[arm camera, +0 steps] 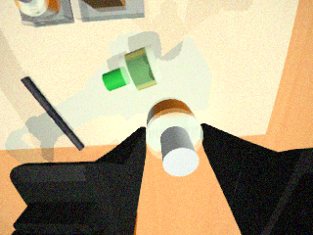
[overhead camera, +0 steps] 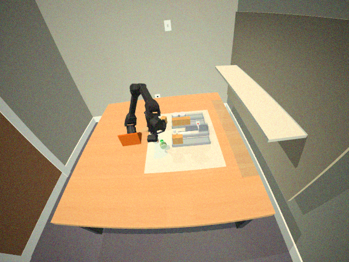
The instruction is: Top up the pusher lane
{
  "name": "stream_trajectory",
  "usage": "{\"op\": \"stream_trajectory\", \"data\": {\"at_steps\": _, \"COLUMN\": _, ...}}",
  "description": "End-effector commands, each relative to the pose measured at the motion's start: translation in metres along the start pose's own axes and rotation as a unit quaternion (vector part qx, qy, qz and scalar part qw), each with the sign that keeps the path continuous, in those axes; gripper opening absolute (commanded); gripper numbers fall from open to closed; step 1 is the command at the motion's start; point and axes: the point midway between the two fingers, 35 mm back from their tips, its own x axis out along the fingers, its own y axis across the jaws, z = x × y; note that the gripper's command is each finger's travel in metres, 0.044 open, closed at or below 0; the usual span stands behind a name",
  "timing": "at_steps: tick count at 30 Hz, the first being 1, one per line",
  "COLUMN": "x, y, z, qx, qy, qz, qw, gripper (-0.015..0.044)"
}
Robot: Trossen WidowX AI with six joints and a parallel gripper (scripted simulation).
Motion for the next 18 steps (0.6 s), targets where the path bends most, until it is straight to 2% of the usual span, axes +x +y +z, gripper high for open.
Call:
{"op": "stream_trajectory", "data": {"at_steps": 1, "x": 0.001, "y": 0.017, "z": 0.017, "qx": -0.003, "qy": -0.005, "qz": -0.007, "qw": 1.000, "gripper": 0.0000}}
{"op": "stream_trajectory", "data": {"at_steps": 18, "x": 0.030, "y": 0.104, "z": 0.067, "qx": -0.002, "qy": -0.007, "qz": -0.004, "qw": 1.000, "gripper": 0.0000}}
